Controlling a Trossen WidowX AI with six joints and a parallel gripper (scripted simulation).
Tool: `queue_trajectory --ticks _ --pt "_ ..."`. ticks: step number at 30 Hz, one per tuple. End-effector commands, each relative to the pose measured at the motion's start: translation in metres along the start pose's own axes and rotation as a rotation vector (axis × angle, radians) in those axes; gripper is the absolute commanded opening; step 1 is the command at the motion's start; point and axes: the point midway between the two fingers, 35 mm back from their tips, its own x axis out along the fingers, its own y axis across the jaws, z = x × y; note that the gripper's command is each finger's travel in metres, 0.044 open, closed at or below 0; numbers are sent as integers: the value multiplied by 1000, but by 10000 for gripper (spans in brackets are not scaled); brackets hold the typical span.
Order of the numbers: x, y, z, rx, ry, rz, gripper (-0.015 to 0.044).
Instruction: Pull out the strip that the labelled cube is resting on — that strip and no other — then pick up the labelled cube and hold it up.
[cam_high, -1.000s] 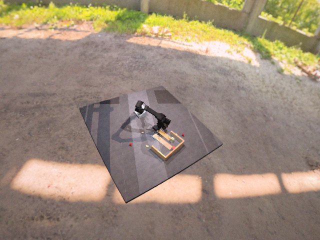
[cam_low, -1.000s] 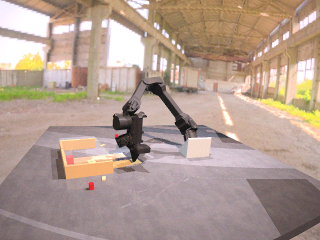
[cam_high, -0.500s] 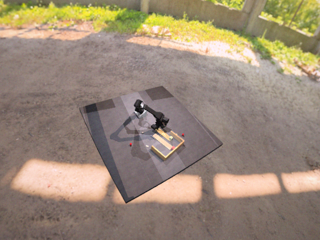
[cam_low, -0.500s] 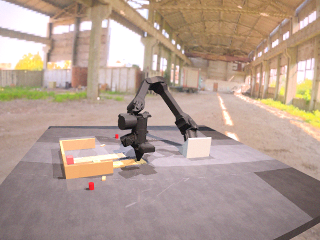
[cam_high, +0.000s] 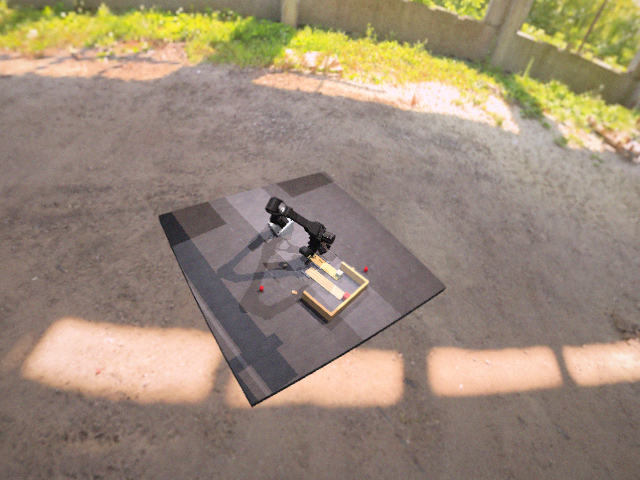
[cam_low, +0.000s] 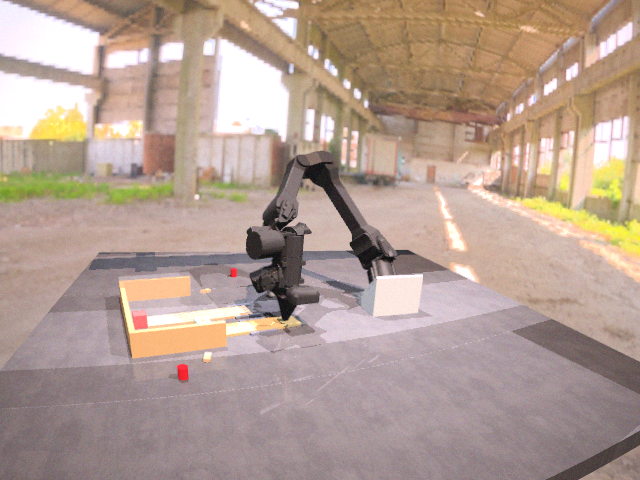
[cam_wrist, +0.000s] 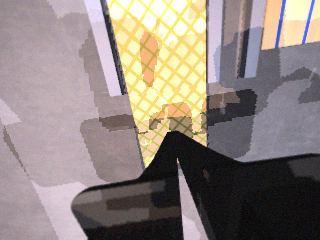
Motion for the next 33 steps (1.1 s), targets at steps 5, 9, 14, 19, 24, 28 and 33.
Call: queue_trajectory --ticks 5,9,14,19,24,28,33 --pt "4 1 -20 -8 25 1 0" --pt "4 1 -26 -8 25 1 0" --pt "4 1 -33 -9 26 1 0" --pt "4 1 -40 -9 26 1 0" --pt "4 2 -47 -9 26 1 0" --pt "4 2 -53 -10 27 1 0" --pt "4 2 -60 -10 27 1 0"
